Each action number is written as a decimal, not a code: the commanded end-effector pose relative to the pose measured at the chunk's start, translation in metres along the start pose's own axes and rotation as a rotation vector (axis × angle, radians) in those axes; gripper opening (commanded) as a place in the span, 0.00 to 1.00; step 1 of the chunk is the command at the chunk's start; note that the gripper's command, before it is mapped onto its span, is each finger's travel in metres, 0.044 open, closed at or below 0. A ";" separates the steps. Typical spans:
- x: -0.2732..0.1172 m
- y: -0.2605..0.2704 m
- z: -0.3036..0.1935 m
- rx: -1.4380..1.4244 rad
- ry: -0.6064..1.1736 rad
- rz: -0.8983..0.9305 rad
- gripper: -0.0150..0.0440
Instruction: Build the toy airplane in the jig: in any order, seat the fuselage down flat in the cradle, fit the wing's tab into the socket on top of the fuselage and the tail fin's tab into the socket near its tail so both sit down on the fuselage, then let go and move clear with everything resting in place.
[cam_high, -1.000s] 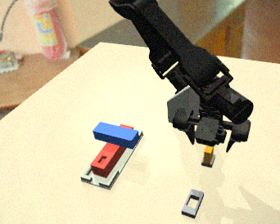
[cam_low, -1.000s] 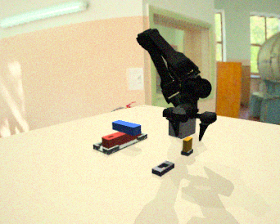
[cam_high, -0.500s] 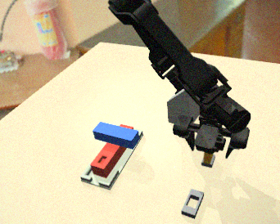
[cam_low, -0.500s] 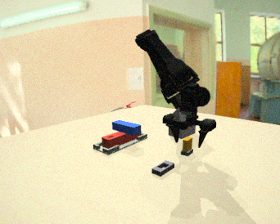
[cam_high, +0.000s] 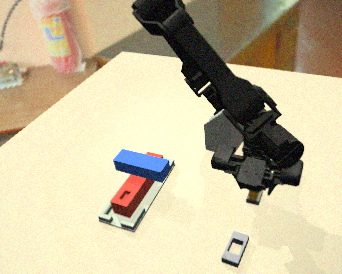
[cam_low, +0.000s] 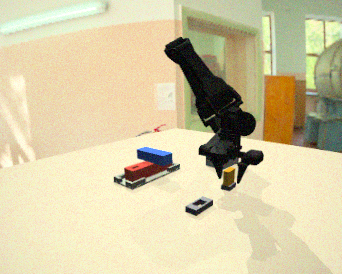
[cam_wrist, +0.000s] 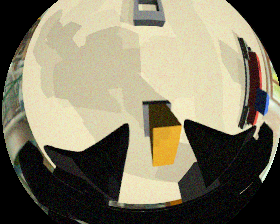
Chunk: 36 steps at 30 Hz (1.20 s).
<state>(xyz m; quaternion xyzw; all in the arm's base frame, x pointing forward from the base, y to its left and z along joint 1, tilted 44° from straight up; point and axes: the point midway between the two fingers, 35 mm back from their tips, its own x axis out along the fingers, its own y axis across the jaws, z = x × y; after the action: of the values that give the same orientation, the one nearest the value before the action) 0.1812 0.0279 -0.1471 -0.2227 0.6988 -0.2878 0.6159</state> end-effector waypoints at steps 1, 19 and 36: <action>0.001 -0.001 0.000 -0.005 -0.002 -0.003 0.56; -0.006 0.000 -0.001 -0.013 -0.013 0.007 0.25; -0.052 0.006 0.005 -0.017 -0.026 0.020 0.25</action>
<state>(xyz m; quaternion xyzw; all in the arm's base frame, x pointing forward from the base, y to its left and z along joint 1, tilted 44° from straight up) 0.1903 0.0568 -0.1210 -0.2290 0.6957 -0.2726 0.6239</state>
